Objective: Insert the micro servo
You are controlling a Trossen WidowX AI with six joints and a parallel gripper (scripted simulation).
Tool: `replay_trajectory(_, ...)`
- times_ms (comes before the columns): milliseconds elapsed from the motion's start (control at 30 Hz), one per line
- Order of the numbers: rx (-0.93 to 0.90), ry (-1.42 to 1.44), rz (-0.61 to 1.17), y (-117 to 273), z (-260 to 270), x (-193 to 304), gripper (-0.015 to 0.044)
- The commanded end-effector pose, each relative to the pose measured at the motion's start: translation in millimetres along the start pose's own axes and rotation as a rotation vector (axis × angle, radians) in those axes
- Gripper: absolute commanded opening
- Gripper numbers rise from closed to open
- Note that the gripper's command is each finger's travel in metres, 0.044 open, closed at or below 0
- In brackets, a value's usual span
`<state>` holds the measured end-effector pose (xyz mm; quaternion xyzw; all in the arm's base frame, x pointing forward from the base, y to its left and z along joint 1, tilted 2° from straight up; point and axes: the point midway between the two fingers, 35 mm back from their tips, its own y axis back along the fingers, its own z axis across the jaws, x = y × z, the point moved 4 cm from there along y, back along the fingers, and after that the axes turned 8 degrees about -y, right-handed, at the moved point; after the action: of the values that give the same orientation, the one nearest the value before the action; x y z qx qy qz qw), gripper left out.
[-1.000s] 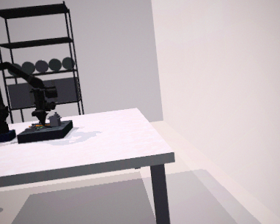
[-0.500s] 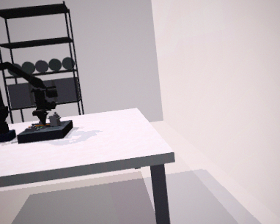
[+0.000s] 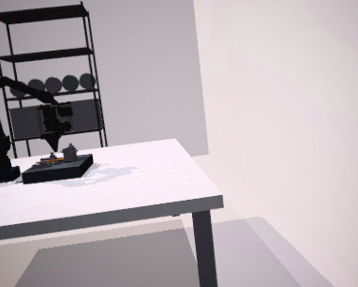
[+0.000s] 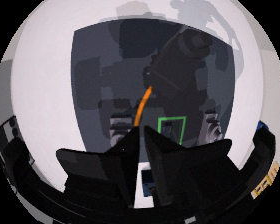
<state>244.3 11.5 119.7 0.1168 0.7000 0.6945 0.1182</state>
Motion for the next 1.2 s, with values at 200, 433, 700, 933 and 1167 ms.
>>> replay_trajectory(200, -0.001, -0.226, -0.003, 38, -14, -47, 0.0263)
replay_trajectory(433, 0.000, -0.305, -0.004, 50, -21, -63, 0.0440)
replay_trajectory(700, 0.000, -0.305, -0.004, 32, -21, -63, 0.0440)
replay_trajectory(933, 0.000, -0.305, -0.004, 23, -21, -63, 0.0440)
replay_trajectory(1167, 0.000, -0.305, -0.004, 14, -21, -63, 0.0440)
